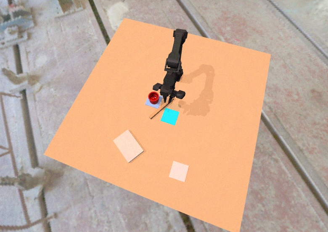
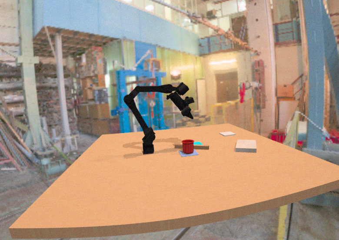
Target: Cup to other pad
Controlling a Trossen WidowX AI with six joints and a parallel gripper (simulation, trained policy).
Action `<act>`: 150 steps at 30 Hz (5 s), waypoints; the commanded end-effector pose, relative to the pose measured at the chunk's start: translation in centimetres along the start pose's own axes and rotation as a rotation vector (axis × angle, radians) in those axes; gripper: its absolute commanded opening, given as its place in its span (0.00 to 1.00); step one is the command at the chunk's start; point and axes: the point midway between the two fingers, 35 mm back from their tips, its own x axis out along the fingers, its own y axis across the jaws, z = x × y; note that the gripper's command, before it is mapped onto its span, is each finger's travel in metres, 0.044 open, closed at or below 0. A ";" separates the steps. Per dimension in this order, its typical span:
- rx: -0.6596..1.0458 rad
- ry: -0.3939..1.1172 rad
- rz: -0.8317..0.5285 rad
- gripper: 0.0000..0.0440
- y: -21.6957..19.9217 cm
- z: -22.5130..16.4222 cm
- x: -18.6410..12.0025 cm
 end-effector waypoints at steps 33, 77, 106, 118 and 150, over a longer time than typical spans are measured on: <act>-0.114 0.516 -0.141 0.22 -3.9 -4.4 0.3; -0.253 0.748 -0.138 0.37 -11.0 -11.3 7.7; -0.544 0.705 -0.014 0.00 -11.4 -9.9 9.2; -0.599 0.653 0.000 0.00 -9.7 -7.1 8.5; -0.743 0.501 0.054 0.00 -0.4 -3.8 11.2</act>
